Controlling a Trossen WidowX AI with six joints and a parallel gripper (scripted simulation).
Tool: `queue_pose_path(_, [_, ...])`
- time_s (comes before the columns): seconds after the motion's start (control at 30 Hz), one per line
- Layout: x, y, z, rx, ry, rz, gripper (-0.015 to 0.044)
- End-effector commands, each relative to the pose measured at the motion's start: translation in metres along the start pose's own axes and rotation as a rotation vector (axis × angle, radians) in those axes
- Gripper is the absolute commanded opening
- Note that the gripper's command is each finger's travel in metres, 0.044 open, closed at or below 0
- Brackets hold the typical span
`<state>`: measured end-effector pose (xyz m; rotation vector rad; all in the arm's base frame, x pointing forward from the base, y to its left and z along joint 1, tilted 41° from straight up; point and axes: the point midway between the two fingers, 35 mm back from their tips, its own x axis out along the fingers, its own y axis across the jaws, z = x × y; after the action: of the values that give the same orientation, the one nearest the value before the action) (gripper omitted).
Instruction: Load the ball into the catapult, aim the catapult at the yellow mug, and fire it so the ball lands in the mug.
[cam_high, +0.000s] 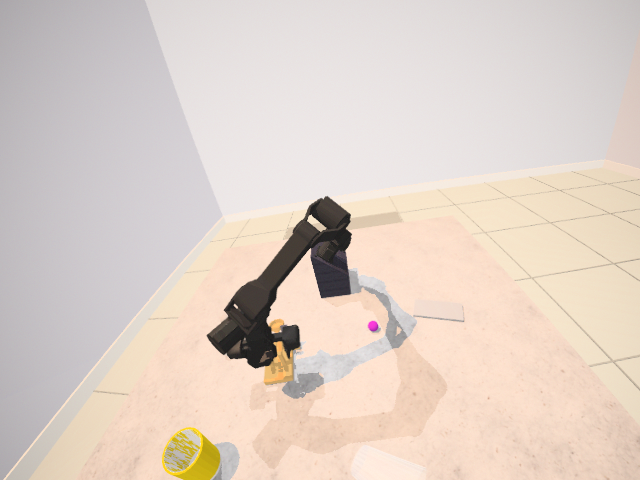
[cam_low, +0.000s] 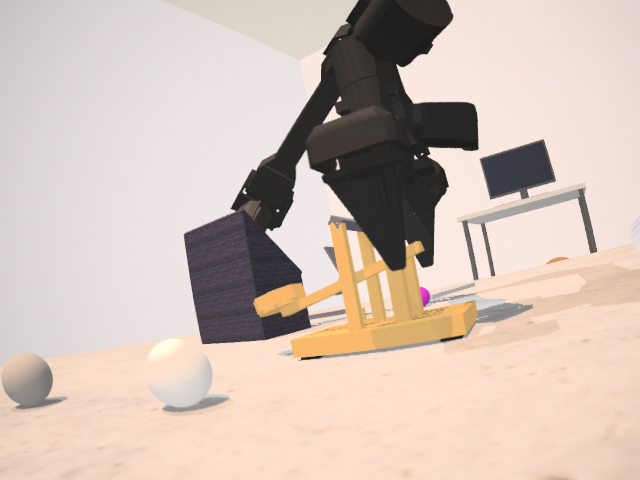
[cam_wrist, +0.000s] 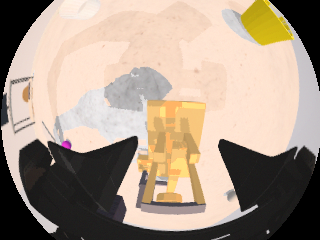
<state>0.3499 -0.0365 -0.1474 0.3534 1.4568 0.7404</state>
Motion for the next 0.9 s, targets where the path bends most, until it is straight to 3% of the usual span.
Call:
queue_pose_path(0.0, [0.011,0.002,-0.003,0.009,0.007,0.011,0.0440])
queue_pose_path(0.5, [0.026,0.003,-0.004,0.009,0.007,0.012,0.0440])
queue_pose_path(0.87, [0.023,0.001,-0.002,0.001,0.004,0.005,0.0151])
